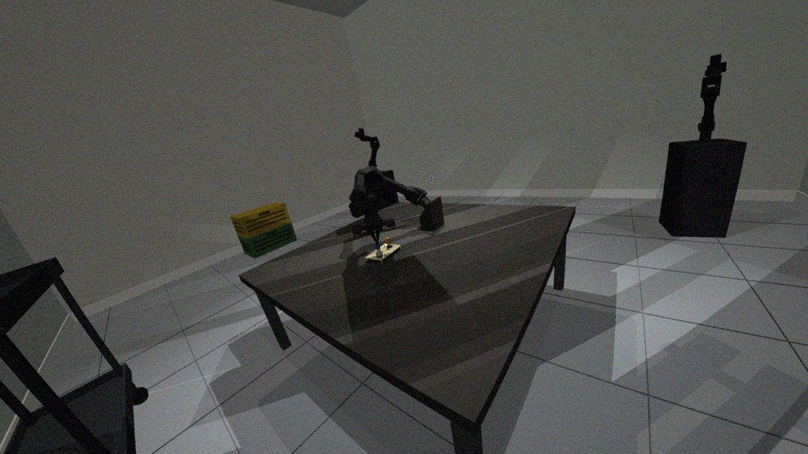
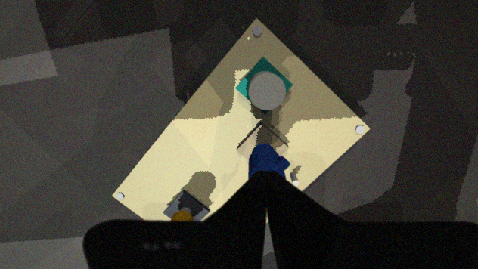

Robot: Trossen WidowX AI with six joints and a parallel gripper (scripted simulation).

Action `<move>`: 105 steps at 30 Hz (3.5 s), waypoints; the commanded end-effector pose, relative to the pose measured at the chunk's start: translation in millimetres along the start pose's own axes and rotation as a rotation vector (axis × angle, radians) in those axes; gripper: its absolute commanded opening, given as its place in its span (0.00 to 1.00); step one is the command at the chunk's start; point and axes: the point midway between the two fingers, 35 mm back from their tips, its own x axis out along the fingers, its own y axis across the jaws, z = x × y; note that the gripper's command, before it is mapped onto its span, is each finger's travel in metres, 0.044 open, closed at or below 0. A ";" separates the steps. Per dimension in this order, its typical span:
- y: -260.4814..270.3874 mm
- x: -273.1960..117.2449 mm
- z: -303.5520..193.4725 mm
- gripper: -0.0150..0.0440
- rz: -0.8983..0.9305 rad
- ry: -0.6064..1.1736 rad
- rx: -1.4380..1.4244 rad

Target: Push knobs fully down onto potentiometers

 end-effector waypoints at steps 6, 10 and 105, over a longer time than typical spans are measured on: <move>-3.6 20.2 -1.8 0.25 0.011 0.024 0.027; -3.6 20.2 -1.8 0.25 0.011 0.024 0.027; 30.5 -26.9 -19.1 0.83 0.019 0.021 0.022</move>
